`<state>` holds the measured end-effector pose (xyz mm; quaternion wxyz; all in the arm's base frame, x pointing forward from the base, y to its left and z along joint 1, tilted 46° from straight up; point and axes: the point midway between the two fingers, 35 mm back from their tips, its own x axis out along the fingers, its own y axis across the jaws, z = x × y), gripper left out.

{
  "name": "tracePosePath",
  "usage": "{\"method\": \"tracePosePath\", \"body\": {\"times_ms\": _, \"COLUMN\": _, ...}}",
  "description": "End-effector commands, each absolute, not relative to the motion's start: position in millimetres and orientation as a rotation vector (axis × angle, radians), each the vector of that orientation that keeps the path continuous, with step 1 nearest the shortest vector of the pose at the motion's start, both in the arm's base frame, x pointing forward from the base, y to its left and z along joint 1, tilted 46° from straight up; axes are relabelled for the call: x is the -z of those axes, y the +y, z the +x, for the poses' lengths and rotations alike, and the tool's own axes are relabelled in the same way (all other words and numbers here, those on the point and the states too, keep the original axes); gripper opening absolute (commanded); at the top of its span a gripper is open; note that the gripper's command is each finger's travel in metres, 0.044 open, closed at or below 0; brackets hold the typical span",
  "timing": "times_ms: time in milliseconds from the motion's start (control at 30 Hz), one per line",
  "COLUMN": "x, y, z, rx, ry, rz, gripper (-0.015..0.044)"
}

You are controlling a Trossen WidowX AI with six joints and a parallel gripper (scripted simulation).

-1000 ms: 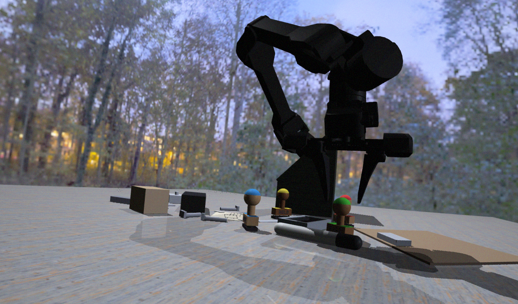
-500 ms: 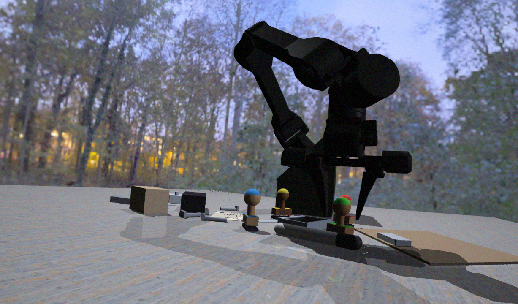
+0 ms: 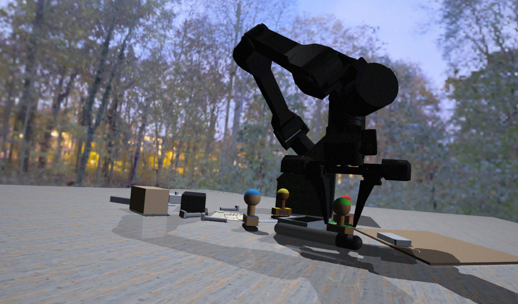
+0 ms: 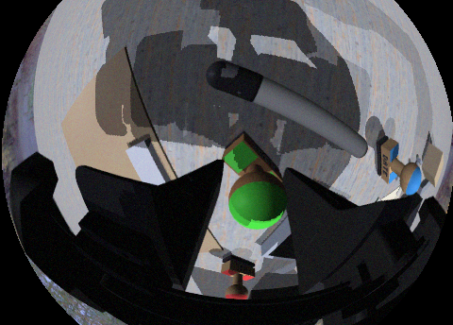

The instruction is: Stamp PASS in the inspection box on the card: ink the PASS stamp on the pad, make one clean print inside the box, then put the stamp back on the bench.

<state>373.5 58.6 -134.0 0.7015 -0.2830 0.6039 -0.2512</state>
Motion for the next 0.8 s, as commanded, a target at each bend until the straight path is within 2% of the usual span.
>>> {"method": "tracePosePath", "body": {"times_ms": 0, "x": 133.4, "y": 58.7, "z": 373.9, "rx": 0.560, "ry": 1.343, "rz": -0.629, "gripper": 0.0165}}
{"method": "tracePosePath", "body": {"times_ms": 433, "x": 133.4, "y": 58.7, "z": 373.9, "rx": 0.560, "ry": 1.343, "rz": -0.629, "gripper": 0.0079}}
{"method": "tracePosePath", "body": {"times_ms": 533, "x": 133.0, "y": 59.3, "z": 373.8, "rx": 0.560, "ry": 1.343, "rz": -0.629, "gripper": 0.0000}}
{"method": "tracePosePath", "body": {"times_ms": 767, "x": 130.7, "y": 61.8, "z": 373.7, "rx": 0.559, "ry": 1.343, "rz": -0.629, "gripper": 0.0000}}
